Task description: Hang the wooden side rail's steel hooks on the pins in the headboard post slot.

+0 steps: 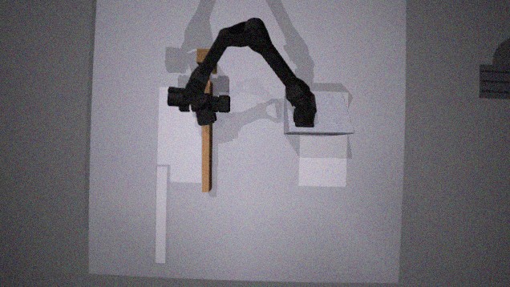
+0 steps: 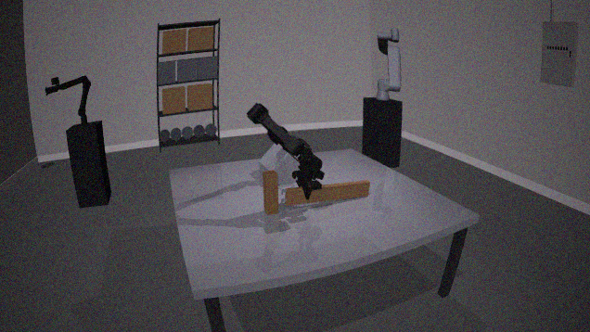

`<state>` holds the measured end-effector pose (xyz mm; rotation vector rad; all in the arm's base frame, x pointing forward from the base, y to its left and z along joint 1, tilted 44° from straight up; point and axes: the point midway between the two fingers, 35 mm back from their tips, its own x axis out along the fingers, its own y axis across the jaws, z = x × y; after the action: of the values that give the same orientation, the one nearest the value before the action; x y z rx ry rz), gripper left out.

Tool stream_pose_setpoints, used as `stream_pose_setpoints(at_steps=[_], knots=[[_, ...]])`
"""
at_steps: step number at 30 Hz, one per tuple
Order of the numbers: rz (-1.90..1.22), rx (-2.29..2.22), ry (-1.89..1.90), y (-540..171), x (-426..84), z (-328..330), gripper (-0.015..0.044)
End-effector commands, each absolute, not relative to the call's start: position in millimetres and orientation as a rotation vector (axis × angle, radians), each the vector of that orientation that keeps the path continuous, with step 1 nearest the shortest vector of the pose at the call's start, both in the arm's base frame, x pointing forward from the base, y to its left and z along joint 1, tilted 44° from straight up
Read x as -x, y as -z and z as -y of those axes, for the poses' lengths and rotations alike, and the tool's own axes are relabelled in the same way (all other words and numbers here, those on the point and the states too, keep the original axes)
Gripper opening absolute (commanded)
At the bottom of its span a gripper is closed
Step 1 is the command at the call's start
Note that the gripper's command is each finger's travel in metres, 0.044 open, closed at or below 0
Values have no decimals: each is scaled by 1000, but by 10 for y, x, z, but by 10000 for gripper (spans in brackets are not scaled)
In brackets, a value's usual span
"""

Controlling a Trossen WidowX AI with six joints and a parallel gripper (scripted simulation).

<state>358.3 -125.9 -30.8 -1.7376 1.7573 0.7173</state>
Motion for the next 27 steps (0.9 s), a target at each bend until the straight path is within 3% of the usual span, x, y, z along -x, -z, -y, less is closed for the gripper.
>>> stream_pose_setpoints(at_steps=[1,27], knots=[[-1748,1747,-710,257,-3609,1251,0],[-1748,1747,-710,238,-3607,1273,0]])
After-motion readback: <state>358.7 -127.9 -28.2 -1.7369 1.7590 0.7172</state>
